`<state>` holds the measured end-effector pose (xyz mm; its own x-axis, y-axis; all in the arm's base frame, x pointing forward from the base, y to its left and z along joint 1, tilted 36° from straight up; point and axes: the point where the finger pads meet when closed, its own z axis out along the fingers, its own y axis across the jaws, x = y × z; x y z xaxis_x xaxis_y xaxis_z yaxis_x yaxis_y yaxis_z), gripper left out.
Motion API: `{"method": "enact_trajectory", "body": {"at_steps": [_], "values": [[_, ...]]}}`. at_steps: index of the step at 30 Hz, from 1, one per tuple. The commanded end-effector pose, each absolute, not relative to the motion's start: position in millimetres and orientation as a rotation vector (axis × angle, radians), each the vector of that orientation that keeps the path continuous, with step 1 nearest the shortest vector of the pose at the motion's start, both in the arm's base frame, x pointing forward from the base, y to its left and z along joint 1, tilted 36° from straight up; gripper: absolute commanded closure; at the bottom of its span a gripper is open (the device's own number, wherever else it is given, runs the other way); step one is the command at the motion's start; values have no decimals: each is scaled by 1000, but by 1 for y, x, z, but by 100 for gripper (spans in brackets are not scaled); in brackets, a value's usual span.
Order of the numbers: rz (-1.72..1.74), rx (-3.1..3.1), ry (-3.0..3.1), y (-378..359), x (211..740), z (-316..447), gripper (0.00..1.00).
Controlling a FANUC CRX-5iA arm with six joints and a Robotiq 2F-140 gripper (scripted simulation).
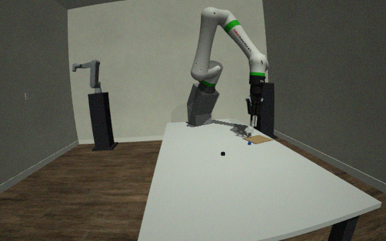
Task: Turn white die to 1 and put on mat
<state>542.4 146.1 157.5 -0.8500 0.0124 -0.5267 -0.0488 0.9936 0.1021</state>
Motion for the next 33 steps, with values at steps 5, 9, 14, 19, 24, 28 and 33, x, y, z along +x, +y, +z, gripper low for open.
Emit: {"method": "enact_trajectory", "body": {"at_steps": [5,9,14,19,24,28,33], "values": [[-99,-374,2590,116,540,139,84],[-200,-518,2582,103,539,134,84],[-333,-711,2562,87,538,127,84],[-453,-890,2532,72,538,123,84],[-544,-1030,2502,62,537,120,84],[-693,-1265,2437,44,537,117,84],[-824,-1478,2360,30,537,116,84]]}}
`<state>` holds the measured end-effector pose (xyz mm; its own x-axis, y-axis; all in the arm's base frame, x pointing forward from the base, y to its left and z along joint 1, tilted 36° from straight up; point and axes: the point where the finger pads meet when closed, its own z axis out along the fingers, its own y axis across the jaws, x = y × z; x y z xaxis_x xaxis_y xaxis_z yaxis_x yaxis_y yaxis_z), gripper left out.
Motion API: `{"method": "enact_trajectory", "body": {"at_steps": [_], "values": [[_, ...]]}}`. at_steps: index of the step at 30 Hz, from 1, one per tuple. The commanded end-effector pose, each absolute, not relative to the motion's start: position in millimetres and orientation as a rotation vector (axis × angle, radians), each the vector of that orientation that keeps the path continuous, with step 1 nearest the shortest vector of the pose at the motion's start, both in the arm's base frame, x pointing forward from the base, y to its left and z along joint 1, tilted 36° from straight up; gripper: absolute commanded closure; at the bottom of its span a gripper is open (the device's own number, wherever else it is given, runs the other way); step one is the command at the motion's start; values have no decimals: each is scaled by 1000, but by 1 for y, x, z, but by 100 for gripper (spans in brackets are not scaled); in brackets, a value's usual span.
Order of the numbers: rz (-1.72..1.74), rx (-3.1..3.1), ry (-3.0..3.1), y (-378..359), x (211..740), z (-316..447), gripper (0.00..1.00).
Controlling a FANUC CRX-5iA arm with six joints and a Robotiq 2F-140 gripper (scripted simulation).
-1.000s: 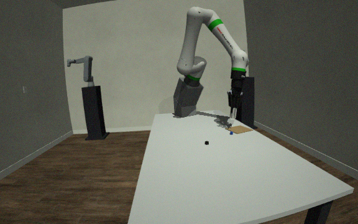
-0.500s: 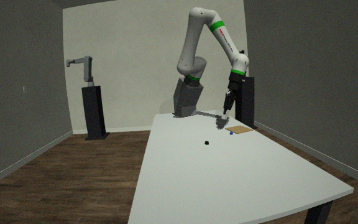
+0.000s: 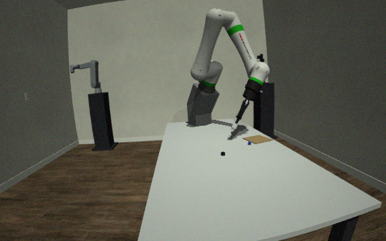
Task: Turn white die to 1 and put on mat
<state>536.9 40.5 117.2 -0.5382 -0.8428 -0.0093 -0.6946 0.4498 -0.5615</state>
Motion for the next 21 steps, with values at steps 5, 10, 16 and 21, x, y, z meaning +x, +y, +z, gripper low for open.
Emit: {"method": "enact_trajectory", "body": {"at_steps": [5,10,16,21], "values": [[-932,-1660,2282,19,538,117,84],[-1059,-1883,2168,6,539,118,84],[-1192,-2124,2019,-6,541,121,84],[-1298,-2326,1871,-14,543,125,84]]}}
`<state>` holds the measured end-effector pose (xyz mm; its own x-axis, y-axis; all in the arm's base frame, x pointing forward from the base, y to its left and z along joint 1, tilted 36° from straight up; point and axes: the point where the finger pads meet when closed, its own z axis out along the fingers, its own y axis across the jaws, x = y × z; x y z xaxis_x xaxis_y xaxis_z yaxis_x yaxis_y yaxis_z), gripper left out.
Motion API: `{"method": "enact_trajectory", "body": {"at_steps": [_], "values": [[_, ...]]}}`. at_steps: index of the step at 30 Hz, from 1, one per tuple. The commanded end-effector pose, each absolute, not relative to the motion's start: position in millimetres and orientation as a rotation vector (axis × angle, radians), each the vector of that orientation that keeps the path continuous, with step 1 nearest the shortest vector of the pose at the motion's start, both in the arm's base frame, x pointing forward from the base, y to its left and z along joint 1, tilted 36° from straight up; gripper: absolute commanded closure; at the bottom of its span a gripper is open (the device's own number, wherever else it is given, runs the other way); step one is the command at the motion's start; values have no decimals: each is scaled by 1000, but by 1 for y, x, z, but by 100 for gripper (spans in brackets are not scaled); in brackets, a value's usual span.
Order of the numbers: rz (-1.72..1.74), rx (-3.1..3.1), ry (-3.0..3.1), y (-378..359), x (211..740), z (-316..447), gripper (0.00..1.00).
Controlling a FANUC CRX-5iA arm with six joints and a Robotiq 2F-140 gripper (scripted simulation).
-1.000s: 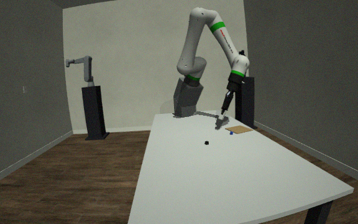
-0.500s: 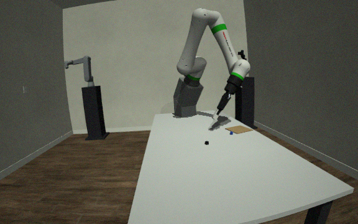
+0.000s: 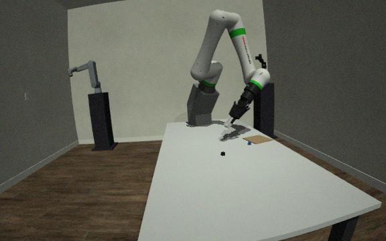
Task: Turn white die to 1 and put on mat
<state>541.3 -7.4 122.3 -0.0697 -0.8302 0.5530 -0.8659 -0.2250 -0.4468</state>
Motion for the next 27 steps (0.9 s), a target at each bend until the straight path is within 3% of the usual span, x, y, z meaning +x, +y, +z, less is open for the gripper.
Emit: {"method": "enact_trajectory", "body": {"at_steps": [1,27], "values": [[1211,2173,-1701,-15,543,125,84],[1154,2190,-520,-28,557,150,84]]}}
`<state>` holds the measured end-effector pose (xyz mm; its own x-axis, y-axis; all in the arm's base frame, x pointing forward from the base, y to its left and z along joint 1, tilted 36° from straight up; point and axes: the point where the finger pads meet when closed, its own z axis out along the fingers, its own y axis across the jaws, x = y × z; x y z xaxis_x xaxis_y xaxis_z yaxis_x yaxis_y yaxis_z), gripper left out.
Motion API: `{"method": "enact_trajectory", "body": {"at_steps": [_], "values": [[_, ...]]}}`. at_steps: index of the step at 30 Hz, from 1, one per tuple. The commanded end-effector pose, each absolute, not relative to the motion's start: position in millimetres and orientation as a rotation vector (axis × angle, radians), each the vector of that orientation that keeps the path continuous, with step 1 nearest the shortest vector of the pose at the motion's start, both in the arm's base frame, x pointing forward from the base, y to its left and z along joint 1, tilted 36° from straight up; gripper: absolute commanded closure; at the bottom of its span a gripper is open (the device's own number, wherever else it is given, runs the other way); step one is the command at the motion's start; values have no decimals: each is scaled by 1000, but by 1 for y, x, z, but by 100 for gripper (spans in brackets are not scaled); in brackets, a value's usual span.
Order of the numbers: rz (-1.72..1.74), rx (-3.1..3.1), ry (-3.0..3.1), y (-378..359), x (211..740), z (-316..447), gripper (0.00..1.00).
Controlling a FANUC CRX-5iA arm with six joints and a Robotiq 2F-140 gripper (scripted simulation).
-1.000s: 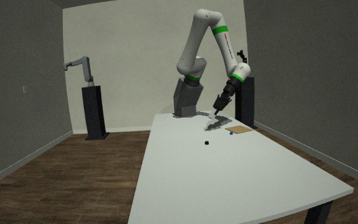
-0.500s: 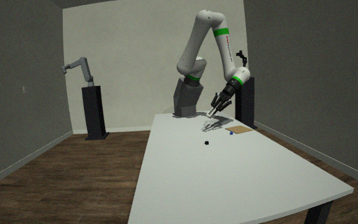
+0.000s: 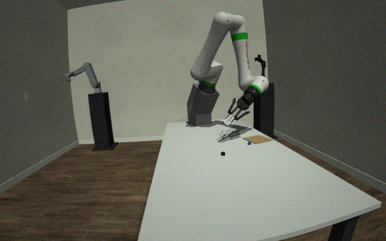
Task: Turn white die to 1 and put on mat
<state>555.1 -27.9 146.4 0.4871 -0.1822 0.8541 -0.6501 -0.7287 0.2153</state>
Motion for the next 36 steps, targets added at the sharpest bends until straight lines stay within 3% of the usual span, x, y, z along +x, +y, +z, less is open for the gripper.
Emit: {"method": "enact_trajectory", "body": {"at_steps": [1,36], "values": [[1146,2181,-474,-27,558,151,84],[732,1562,778,34,572,175,84]]}}
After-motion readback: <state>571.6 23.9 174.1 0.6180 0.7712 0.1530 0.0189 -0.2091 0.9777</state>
